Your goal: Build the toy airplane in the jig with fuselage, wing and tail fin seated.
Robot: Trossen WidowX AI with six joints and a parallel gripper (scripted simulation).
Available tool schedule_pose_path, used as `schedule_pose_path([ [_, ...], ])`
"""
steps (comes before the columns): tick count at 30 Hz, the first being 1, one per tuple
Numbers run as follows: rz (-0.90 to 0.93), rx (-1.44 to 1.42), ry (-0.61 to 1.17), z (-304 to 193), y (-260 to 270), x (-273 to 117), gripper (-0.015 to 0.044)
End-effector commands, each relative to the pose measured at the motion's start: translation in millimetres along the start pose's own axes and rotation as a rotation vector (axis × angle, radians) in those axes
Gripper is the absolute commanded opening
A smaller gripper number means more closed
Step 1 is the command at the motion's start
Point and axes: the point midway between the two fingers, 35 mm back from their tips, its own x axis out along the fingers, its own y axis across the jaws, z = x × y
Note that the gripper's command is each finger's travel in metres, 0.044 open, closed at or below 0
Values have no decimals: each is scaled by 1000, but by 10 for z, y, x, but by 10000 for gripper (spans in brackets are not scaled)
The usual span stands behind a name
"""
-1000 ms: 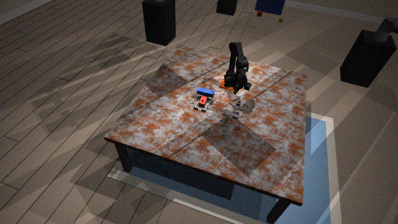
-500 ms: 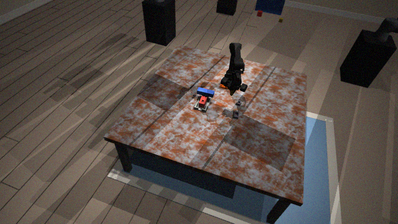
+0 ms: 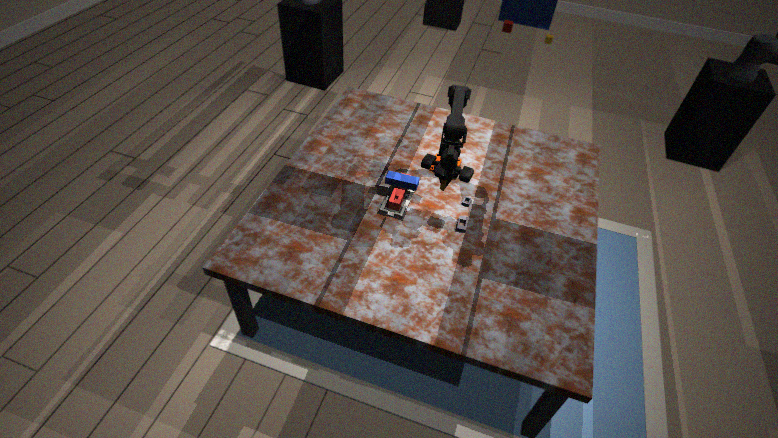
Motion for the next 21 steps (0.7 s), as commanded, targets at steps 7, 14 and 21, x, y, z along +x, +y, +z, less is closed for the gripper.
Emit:
schedule_pose_path([
  [7,-1,-30,-8,183,-221,33,0],
  [14,-3,-50,-10,288,-392,64,0],
  [21,-4,-69,-11,382,-573,96,0],
])
